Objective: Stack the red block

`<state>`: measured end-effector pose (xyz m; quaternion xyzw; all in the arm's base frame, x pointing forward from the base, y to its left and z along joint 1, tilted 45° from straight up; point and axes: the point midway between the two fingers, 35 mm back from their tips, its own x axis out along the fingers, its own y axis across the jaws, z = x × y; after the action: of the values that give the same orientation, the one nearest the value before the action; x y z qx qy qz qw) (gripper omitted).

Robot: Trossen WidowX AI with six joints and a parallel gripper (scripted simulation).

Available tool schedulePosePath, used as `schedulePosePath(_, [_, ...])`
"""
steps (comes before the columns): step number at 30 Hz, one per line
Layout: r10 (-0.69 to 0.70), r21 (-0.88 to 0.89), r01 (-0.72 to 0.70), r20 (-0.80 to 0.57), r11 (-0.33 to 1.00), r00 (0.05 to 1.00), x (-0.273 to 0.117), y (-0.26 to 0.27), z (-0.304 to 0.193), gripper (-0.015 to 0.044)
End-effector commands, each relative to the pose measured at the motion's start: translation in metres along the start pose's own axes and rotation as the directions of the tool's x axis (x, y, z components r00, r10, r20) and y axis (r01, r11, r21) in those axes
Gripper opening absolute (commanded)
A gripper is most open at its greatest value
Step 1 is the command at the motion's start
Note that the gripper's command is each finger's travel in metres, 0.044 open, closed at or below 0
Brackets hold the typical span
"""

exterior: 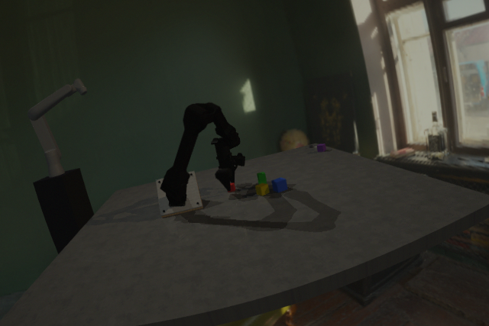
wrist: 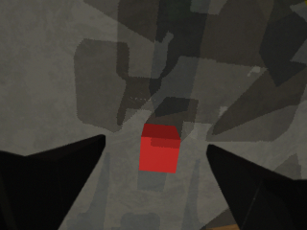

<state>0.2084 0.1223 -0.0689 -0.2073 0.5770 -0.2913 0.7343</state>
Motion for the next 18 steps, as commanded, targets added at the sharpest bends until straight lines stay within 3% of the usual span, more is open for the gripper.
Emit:
schedulePosePath(1, [-0.009, -0.007, 0.009, -0.001, 1.0, 1.0, 0.0058, -0.0017, -0.0014, 0.044])
schedulePosePath(17, [-0.008, -0.004, 0.008, -0.004, 1.0, 1.0, 0.0051, -0.0017, -0.0012, 0.044])
schedulePosePath(18, [-0.008, -0.004, 0.008, -0.004, 1.0, 1.0, 0.0051, -0.0017, -0.0012, 0.0414])
